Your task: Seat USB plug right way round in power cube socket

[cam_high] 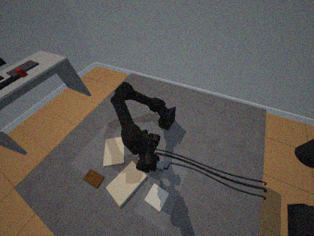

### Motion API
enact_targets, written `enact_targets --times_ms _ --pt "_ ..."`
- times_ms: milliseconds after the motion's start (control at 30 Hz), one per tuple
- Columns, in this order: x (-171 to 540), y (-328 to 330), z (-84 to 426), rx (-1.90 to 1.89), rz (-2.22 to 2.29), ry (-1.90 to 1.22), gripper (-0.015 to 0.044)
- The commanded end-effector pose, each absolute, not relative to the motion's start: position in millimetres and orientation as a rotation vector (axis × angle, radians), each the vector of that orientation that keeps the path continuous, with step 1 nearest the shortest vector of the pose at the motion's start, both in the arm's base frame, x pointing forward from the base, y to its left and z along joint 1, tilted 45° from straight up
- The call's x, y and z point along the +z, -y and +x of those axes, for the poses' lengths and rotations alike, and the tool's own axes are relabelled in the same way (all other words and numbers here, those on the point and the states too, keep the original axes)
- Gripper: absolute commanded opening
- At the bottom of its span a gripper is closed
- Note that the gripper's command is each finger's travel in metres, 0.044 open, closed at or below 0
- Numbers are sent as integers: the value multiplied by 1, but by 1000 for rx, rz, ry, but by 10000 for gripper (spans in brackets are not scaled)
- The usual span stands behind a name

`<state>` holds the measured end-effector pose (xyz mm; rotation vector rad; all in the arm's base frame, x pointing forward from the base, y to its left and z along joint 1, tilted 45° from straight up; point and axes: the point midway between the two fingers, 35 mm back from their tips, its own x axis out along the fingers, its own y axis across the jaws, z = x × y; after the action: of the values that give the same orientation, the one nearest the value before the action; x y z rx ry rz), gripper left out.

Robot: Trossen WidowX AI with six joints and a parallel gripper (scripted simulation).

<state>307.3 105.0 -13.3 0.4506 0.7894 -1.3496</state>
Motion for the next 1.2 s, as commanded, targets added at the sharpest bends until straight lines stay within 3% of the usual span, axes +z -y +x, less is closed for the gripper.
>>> enact_targets --times_ms 0,1167 --pt "-13 -105 308 -1356 459 -768 440" --pt "-35 -83 309 -1357 459 -767 440"
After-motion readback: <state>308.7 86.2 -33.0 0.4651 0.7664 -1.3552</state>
